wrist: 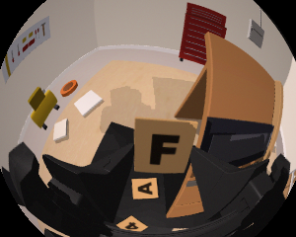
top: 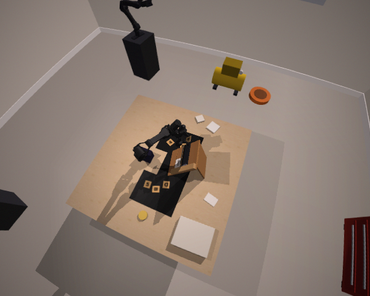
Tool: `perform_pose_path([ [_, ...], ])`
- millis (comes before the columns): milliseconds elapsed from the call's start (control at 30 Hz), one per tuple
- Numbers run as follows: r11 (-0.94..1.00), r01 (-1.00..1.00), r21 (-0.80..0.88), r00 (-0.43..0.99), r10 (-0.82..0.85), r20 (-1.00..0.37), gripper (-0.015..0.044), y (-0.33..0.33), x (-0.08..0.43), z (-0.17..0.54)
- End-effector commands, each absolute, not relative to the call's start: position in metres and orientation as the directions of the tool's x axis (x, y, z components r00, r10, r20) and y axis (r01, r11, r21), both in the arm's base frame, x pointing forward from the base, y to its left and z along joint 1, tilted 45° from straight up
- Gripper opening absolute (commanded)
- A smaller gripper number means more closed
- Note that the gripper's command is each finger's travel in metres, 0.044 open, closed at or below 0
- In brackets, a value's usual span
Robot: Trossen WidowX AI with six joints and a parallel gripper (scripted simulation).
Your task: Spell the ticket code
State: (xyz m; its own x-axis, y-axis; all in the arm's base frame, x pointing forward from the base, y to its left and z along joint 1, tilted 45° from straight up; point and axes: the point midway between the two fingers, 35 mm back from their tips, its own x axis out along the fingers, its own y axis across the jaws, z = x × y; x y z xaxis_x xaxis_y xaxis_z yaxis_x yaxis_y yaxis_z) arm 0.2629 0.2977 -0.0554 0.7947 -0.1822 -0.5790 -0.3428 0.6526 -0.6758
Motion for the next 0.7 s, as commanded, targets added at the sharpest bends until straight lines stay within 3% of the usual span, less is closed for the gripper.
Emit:
perform_pose_path([
  [0,0.65,-0.349,-0.675,0.792,-0.181,-0.583,0.0,0.2961,0.2629,-0.0555],
  [667,0.649,-0.349,-0.676,0.792,-0.182,-0.583,0.0,0.2896,0.2665,-0.0488],
])
